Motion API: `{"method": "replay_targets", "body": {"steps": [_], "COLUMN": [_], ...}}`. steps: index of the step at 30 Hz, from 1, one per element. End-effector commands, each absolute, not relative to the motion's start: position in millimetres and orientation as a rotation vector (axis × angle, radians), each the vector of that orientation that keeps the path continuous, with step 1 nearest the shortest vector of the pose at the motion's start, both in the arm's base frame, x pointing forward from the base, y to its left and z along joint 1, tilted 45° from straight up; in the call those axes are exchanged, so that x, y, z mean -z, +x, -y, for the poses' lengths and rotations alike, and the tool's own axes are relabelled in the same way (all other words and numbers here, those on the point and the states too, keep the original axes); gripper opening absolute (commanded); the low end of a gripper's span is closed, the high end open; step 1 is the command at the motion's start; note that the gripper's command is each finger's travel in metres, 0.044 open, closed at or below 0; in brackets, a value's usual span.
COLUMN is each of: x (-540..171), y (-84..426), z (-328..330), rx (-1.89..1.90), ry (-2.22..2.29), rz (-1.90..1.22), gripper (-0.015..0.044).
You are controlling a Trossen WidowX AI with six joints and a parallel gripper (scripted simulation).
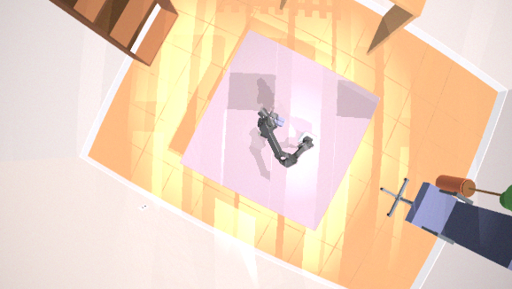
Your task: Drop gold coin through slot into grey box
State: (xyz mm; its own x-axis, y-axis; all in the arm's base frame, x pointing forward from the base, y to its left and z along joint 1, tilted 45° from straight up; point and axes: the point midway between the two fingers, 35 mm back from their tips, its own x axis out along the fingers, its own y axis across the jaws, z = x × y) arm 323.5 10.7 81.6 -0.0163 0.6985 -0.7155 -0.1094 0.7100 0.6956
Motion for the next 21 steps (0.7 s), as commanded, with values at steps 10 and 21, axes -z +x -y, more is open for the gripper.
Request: {"method": "replay_targets", "body": {"steps": [10,21], "x": [-57,-39], "y": [311,298], "z": [14,32], "rx": [-0.684,-0.686], "ry": [0.514,0.515], "rz": [-1.459,-1.460], "gripper": [0.0000,0.0000]}}
